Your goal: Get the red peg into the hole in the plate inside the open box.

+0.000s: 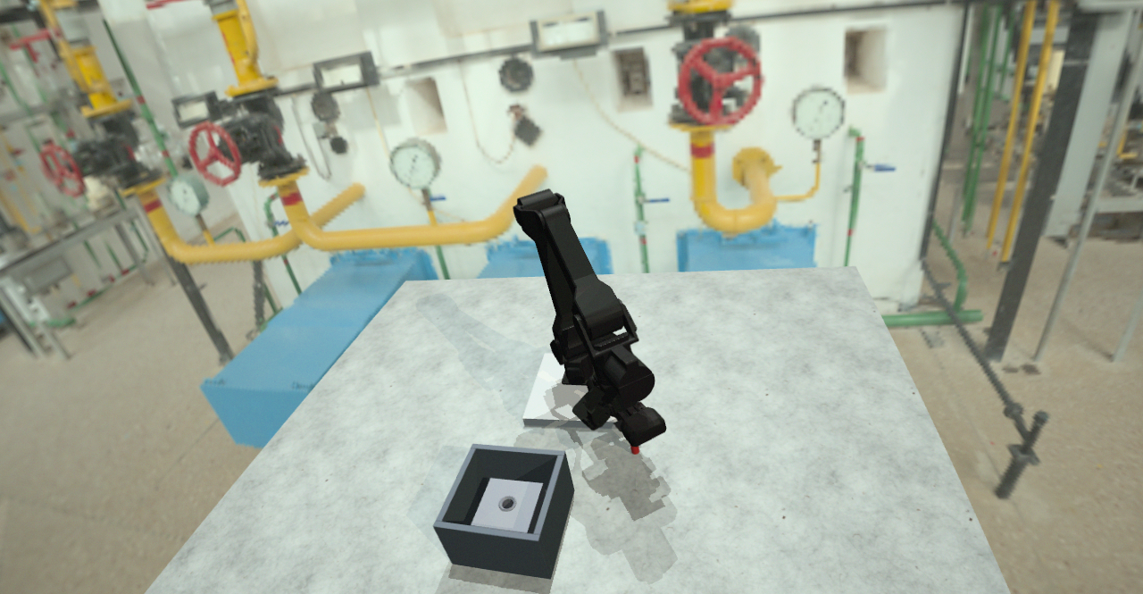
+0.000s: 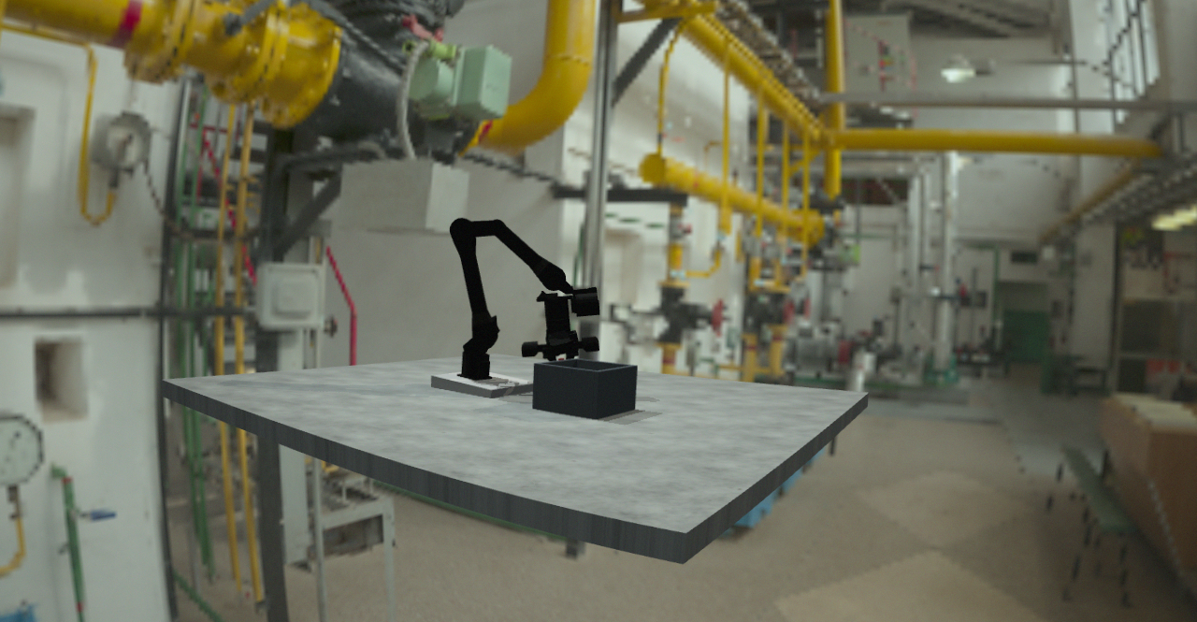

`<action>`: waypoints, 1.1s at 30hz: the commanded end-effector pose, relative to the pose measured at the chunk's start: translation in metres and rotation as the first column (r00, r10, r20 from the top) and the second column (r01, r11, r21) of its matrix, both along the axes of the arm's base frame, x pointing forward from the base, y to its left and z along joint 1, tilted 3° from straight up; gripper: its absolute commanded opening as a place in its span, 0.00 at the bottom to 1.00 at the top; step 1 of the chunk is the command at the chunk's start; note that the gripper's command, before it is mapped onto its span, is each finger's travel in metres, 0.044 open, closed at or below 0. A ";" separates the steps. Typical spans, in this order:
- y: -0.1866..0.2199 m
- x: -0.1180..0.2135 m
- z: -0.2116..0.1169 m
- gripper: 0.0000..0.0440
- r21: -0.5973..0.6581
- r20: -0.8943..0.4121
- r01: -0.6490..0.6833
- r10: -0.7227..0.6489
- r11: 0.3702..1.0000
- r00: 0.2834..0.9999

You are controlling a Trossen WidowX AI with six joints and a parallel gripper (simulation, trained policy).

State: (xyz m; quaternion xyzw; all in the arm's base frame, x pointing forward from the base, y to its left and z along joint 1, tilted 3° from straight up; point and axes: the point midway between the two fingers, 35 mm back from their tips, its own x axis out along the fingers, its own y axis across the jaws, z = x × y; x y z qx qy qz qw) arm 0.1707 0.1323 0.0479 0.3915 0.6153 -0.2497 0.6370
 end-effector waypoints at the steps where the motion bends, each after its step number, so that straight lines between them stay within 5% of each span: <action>1: -0.002 0.004 0.005 0.02 -0.011 0.014 -0.010 0.010 1.000 1.000; 16: -0.023 0.036 0.066 0.00 -0.095 0.180 -0.075 0.092 0.993 0.979; 33: -0.075 0.087 0.119 0.00 -0.168 0.285 0.040 0.010 0.985 0.959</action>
